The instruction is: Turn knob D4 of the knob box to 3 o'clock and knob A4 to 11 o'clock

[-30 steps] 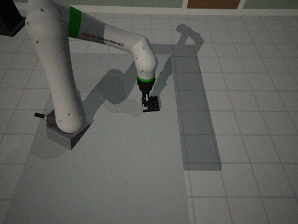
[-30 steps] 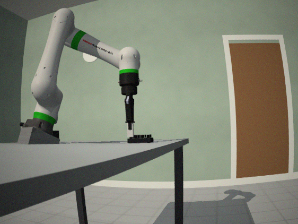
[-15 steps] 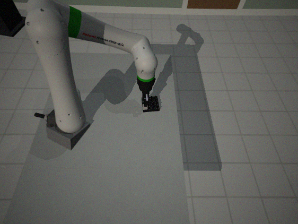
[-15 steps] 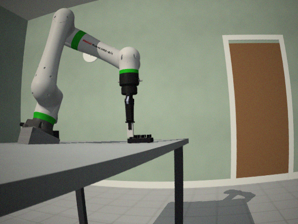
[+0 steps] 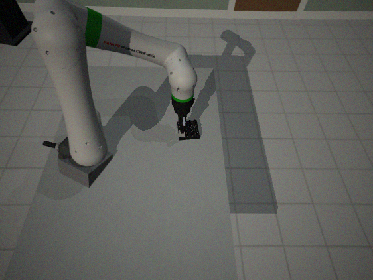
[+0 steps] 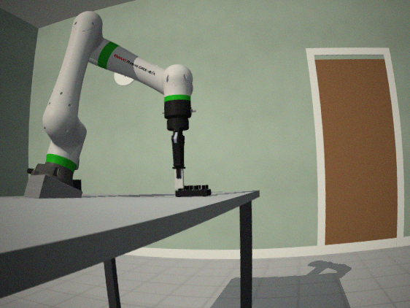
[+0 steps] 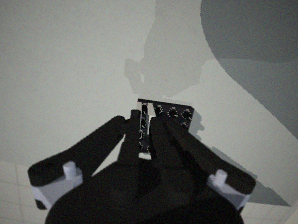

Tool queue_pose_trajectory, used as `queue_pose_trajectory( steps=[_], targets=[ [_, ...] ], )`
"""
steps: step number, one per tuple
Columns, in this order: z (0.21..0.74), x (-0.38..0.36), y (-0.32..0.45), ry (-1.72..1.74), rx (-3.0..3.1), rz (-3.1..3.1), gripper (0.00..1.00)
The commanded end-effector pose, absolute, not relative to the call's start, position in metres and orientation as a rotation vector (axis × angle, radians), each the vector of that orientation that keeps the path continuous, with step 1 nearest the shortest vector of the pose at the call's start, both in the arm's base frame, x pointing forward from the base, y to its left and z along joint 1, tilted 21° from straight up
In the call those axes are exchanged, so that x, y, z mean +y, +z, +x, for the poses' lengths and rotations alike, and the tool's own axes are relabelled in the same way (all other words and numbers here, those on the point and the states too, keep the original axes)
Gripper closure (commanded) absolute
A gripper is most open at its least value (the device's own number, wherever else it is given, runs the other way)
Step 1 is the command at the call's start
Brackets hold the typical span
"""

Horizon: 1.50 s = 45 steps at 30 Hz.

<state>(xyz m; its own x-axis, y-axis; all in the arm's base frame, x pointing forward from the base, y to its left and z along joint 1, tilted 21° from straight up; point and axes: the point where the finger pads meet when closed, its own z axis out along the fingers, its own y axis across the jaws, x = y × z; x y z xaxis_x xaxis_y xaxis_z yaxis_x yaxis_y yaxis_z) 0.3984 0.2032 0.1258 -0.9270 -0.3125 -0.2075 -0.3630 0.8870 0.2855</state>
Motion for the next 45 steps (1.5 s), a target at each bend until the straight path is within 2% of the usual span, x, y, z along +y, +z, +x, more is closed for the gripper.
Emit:
queue_pose_trajectory(
  steps=[1,25,45],
  targets=[
    [0.3986,0.2032,0.126,0.484,2.899,-0.522,0.95],
    [0.3986,0.2032,0.126,0.495,2.931,-0.4,0.95],
    [0.3986,0.2032,0.126,0.53,3.003,0.042,0.95]
  ],
)
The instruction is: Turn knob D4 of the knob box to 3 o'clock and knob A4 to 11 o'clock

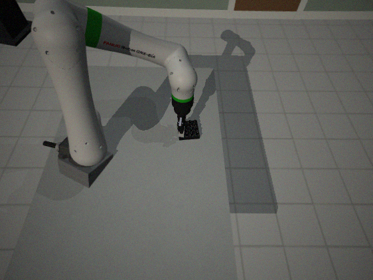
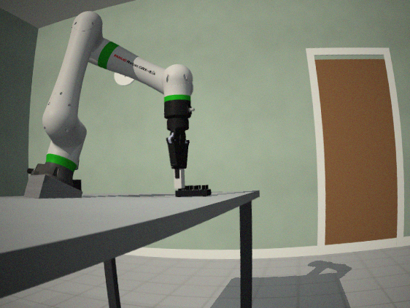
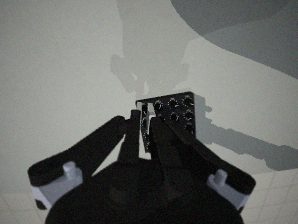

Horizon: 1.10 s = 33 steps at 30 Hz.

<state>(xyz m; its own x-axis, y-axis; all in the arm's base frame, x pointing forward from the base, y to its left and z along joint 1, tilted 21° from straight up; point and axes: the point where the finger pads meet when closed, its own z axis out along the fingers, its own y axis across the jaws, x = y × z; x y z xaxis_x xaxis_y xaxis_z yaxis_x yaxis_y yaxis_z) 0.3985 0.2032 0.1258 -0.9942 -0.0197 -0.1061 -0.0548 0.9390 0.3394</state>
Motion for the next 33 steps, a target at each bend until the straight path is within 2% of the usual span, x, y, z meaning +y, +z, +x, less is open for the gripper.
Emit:
queue_pose_trajectory(
  steps=[1,33],
  targets=[
    [0.3986,0.2032,0.126,0.532,3.006,0.076,0.95],
    [0.3986,0.2032,0.126,0.568,2.899,1.184,0.95]
  ],
)
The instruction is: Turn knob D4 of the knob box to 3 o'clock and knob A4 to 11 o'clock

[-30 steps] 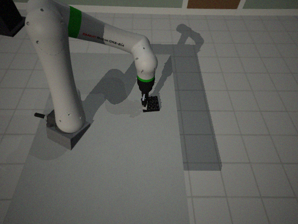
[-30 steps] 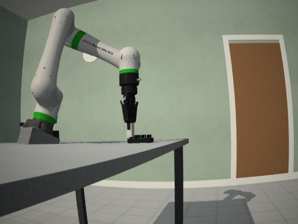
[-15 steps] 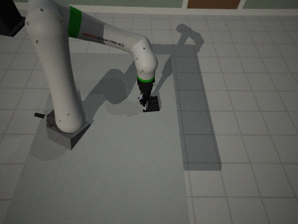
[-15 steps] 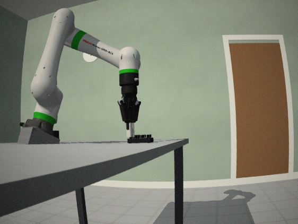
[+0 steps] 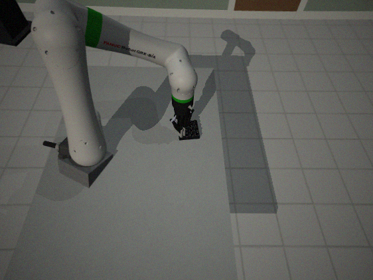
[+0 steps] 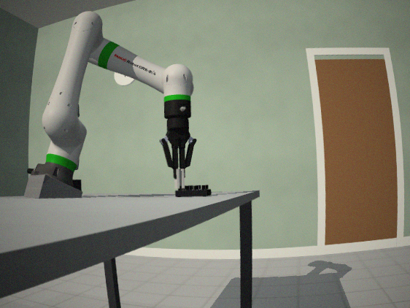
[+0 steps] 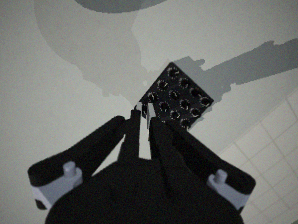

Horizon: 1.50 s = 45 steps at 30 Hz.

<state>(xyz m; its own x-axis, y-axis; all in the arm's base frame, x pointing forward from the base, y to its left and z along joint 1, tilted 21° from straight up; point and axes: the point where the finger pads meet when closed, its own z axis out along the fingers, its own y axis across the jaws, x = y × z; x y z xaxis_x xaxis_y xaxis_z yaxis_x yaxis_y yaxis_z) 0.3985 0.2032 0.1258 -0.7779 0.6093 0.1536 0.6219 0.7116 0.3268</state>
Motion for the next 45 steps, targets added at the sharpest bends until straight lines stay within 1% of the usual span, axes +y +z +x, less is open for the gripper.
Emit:
queue_pose_trajectory(
  steps=[1,13,24,45],
  targets=[
    [0.3986,0.2032,0.126,-0.551,-2.806,-1.187,0.95],
    [0.3986,0.2032,0.126,-0.53,-2.592,-1.518,0.95],
    [0.3986,0.2032,0.126,-0.516,-2.467,-1.677,0.95],
    [0.3986,0.2032,0.126,-0.503,-2.361,-1.796,0.95]
  ],
)
